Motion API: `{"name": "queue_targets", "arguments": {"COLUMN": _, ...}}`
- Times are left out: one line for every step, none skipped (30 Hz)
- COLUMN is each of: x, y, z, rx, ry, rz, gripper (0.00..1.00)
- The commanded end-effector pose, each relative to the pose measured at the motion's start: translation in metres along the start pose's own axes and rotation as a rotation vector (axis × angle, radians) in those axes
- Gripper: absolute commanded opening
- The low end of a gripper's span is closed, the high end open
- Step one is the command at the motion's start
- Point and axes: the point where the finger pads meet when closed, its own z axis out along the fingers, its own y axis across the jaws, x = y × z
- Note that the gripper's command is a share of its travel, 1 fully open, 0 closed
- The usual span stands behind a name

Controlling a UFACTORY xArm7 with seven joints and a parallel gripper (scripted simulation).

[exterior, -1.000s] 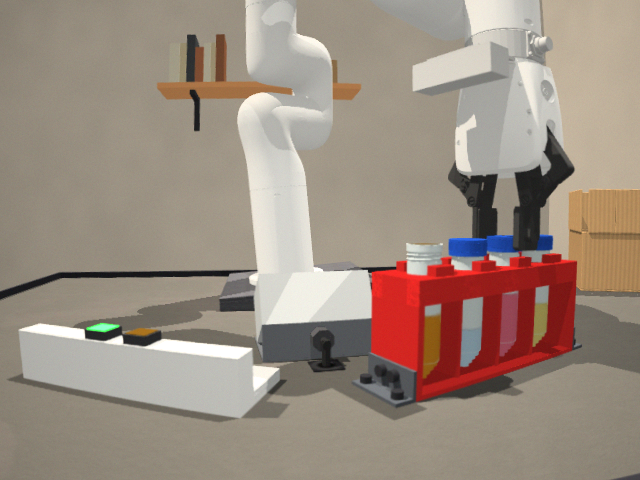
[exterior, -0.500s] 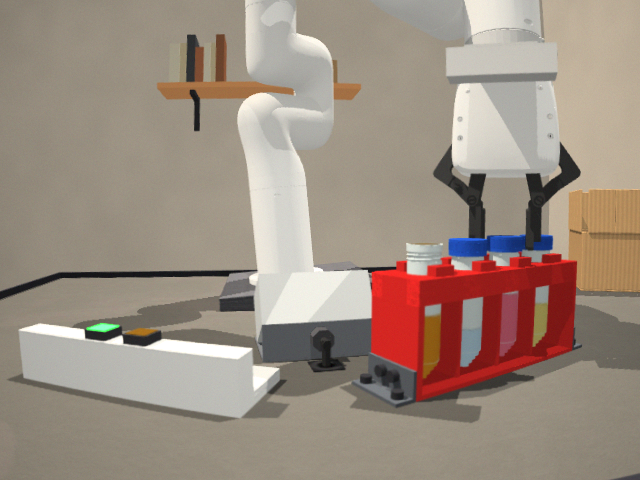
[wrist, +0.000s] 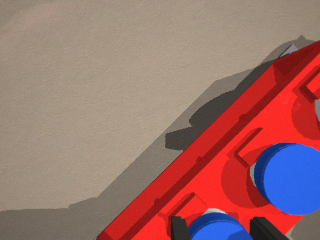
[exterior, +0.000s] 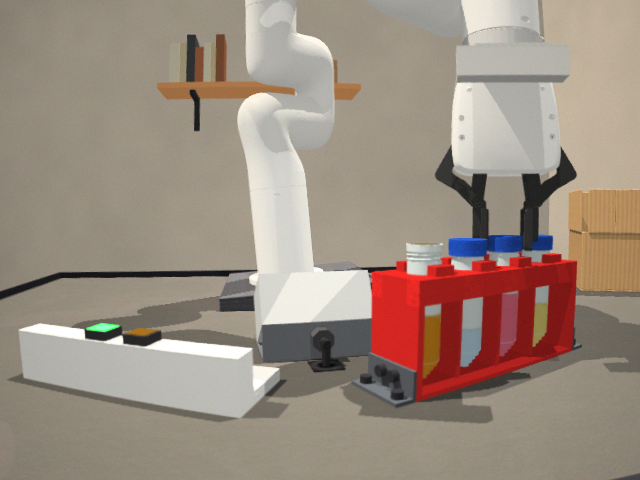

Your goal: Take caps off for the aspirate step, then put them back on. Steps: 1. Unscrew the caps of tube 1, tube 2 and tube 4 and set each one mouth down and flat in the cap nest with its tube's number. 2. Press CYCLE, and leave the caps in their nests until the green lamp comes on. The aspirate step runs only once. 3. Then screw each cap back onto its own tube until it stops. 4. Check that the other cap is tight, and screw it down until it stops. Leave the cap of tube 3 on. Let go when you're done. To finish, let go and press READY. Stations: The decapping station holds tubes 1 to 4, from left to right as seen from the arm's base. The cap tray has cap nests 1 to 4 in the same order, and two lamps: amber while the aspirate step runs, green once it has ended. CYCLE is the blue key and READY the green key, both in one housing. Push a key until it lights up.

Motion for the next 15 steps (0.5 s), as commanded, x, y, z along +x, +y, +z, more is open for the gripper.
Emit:
{"name": "queue_targets", "arguments": {"x": 0.0008, "y": -0.0014, "z": -0.0017, "rx": 0.004, "ry": 0.002, "rz": -0.002, "gripper": 0.0}}
{"name": "queue_targets", "arguments": {"x": 0.0008, "y": -0.0014, "z": -0.0017, "rx": 0.004, "ry": 0.002, "rz": -0.002, "gripper": 0.0}}
{"name": "queue_targets", "arguments": {"x": 0.0008, "y": -0.0014, "z": -0.0017, "rx": 0.004, "ry": 0.002, "rz": -0.002, "gripper": 0.0}}
{"name": "queue_targets", "arguments": {"x": 0.0008, "y": -0.0014, "z": -0.0017, "rx": 0.004, "ry": 0.002, "rz": -0.002, "gripper": 0.0}}
{"name": "queue_targets", "arguments": {"x": 0.0008, "y": -0.0014, "z": -0.0017, "rx": 0.004, "ry": 0.002, "rz": -0.002, "gripper": 0.0}}
{"name": "queue_targets", "arguments": {"x": 0.0008, "y": -0.0014, "z": -0.0017, "rx": 0.004, "ry": 0.002, "rz": -0.002, "gripper": 0.0}}
{"name": "queue_targets", "arguments": {"x": 0.0008, "y": -0.0014, "z": -0.0016, "rx": 0.004, "ry": 0.002, "rz": 0.048, "gripper": 0.0}}
{"name": "queue_targets", "arguments": {"x": 0.0008, "y": -0.0014, "z": -0.0016, "rx": 0.004, "ry": 0.001, "rz": 0.098, "gripper": 0.0}}
{"name": "queue_targets", "arguments": {"x": 0.0008, "y": -0.0014, "z": -0.0015, "rx": 0.004, "ry": 0.001, "rz": 0.148, "gripper": 0.0}}
{"name": "queue_targets", "arguments": {"x": 0.0008, "y": -0.0014, "z": -0.0015, "rx": 0.004, "ry": 0.001, "rz": 0.198, "gripper": 0.0}}
{"name": "queue_targets", "arguments": {"x": 0.0009, "y": -0.0014, "z": -0.0014, "rx": 0.004, "ry": 0.001, "rz": 0.248, "gripper": 0.0}}
{"name": "queue_targets", "arguments": {"x": 0.0008, "y": -0.0014, "z": -0.0014, "rx": 0.004, "ry": 0.001, "rz": 0.298, "gripper": 0.0}}
{"name": "queue_targets", "arguments": {"x": 0.0008, "y": -0.0014, "z": -0.0013, "rx": 0.004, "ry": 0.001, "rz": 0.348, "gripper": 0.0}}
{"name": "queue_targets", "arguments": {"x": 0.0008, "y": -0.0014, "z": -0.0013, "rx": 0.004, "ry": 0.001, "rz": 0.348, "gripper": 0.0}}
{"name": "queue_targets", "arguments": {"x": 0.0008, "y": -0.0014, "z": -0.0013, "rx": 0.004, "ry": 0.001, "rz": 0.348, "gripper": 0.0}}
